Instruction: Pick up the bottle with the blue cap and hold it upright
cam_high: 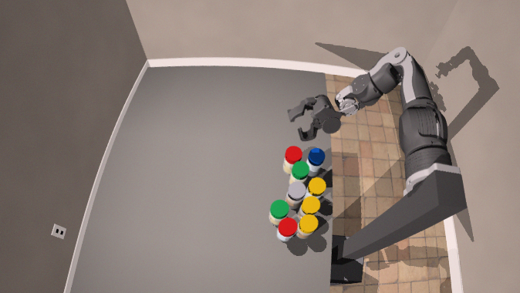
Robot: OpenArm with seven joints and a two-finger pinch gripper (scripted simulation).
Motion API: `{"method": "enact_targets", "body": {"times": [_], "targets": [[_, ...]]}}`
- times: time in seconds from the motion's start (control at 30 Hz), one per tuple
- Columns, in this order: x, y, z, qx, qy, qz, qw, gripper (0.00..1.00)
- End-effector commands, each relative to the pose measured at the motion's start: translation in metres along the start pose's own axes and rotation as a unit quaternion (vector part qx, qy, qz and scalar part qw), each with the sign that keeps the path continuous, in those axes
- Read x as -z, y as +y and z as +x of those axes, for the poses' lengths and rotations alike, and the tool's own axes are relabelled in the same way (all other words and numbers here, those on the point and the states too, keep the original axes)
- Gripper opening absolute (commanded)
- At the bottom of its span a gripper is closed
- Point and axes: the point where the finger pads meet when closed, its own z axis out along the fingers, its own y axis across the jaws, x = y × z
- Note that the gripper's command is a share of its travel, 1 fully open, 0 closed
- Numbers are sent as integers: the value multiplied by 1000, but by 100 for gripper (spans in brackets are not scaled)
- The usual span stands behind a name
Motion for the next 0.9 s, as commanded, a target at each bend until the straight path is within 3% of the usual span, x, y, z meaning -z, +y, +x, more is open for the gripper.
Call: {"method": "enact_targets", "body": {"times": [0.0,0.3,0.53,0.87], "targets": [[2,0,-1,-11,-3,2,1000,45],[20,-10,-9,-124,-35,28,991,45],[20,-10,-9,-124,-35,28,991,45],[47,-21,-4,-246,-35,53,967,45]]}}
